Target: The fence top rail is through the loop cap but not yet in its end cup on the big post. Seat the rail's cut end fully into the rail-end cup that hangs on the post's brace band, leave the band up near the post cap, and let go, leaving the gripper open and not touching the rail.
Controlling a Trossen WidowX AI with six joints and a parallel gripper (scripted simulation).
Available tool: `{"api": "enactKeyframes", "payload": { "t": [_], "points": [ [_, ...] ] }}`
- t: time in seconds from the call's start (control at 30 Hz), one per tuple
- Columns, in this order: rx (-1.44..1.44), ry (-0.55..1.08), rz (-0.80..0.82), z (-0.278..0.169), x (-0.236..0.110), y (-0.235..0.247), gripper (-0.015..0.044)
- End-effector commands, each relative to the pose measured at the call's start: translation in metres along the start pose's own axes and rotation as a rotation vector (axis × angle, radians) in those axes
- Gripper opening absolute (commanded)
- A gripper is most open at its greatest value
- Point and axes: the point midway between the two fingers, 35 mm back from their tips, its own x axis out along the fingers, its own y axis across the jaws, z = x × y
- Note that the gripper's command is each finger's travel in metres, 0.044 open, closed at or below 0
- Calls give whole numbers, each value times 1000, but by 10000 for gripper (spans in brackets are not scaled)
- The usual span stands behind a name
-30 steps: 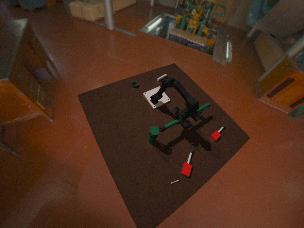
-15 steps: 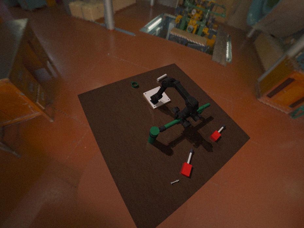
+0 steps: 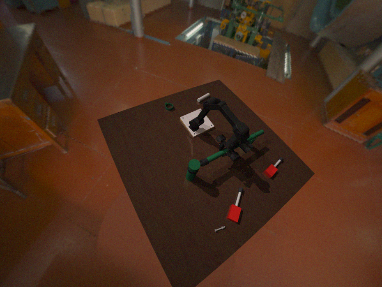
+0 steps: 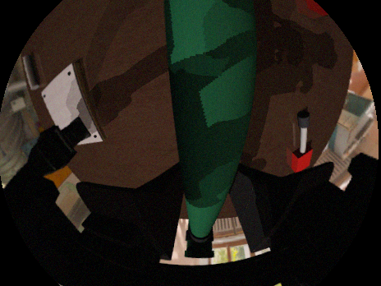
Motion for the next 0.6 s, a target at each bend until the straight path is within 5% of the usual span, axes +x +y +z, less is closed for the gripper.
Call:
{"api": "enactKeyframes", "payload": {
  "t": [0.0,0.57],
  "points": [
    [1,4,-2,-4,0,0,0],
    [1,5,-2,-16,1,1,0]
  ]
}}
